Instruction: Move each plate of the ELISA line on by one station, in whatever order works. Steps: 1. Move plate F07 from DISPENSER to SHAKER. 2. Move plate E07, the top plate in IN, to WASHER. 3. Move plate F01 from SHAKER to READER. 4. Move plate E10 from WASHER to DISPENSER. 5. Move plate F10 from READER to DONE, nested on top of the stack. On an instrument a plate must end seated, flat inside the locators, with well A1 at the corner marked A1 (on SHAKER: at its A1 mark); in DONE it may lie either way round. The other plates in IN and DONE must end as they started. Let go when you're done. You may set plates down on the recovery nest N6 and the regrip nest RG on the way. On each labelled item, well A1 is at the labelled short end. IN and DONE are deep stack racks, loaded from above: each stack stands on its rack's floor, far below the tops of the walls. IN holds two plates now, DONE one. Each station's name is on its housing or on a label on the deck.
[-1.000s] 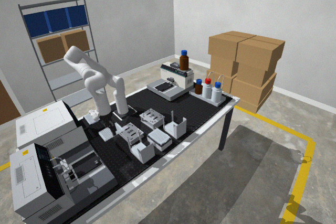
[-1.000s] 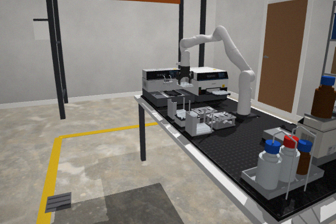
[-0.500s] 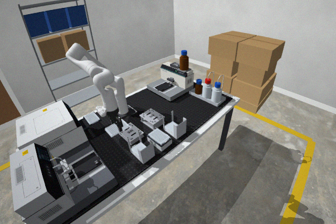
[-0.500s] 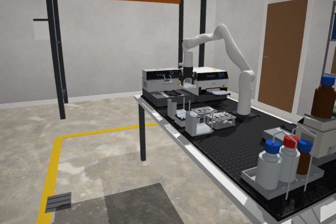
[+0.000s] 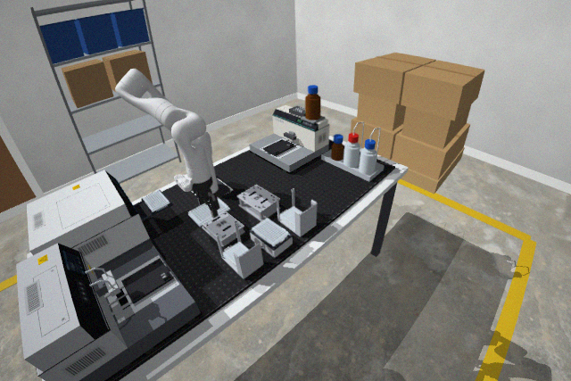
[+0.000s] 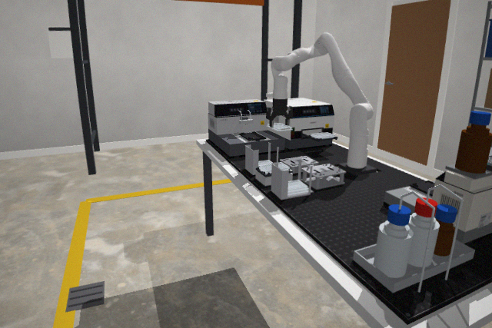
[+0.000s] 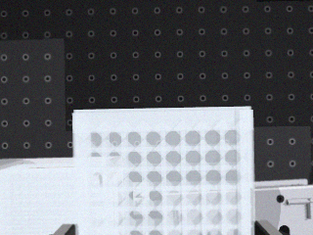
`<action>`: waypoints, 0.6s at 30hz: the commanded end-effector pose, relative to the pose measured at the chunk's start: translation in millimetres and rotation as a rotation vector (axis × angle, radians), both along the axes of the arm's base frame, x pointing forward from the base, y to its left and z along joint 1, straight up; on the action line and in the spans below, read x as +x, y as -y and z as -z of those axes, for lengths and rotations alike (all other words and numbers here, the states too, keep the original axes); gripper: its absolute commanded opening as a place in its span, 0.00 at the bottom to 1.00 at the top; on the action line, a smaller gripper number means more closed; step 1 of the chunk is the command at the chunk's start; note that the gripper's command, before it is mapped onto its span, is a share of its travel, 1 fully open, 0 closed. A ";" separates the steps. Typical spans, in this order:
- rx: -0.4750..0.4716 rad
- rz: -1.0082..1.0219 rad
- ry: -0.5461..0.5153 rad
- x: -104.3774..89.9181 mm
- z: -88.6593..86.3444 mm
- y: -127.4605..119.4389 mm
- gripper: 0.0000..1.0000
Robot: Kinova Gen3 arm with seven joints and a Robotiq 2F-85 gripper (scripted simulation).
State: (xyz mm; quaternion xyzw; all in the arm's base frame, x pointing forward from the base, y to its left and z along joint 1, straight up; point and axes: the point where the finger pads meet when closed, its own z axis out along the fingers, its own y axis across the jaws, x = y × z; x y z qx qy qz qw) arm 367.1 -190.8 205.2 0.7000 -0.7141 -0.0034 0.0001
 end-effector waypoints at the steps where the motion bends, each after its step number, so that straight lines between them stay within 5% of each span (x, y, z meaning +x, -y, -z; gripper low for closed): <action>1: -0.001 0.000 0.002 -1.4 -0.8 -12.3 0.94; 18: -0.001 0.001 0.002 -13.1 -0.9 -60.5 0.94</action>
